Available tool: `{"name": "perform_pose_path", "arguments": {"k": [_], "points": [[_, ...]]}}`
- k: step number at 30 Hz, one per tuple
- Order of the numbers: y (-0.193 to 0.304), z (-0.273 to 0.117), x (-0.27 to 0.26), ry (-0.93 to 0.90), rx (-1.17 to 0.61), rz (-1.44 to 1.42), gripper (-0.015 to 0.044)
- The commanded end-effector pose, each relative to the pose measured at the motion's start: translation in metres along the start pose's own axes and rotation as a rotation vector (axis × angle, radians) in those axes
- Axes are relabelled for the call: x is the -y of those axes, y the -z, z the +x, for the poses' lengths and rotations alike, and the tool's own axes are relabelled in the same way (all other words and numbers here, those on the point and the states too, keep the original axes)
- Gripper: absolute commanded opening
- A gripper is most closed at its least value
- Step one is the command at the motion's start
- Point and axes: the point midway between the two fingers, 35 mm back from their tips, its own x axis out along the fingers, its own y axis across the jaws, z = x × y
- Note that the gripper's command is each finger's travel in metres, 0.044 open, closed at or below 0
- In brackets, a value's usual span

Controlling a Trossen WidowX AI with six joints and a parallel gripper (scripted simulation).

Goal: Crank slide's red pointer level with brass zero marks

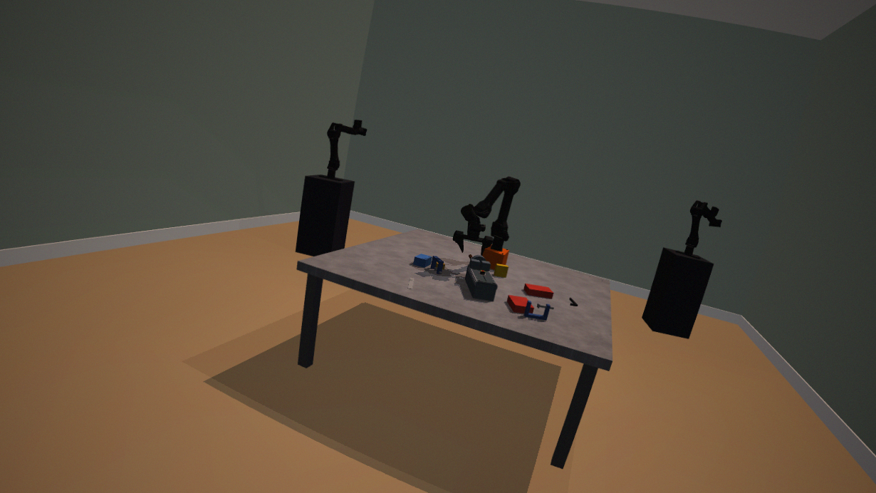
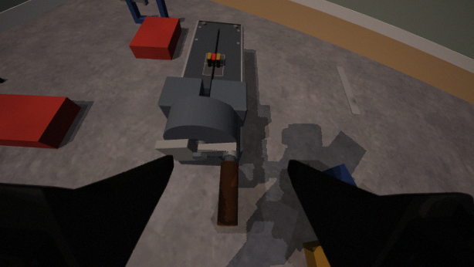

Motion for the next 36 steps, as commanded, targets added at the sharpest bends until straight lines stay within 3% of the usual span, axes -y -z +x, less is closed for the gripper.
{"name": "perform_pose_path", "arguments": {"k": [1,28,36], "points": [[0.005,0.004,0.0,0.001,-0.002,0.007,0.044],[0.034,0.031,-0.002,0.001,-0.003,0.007,0.044],[0.034,0.031,-0.002,0.001,-0.003,0.007,0.023]]}}
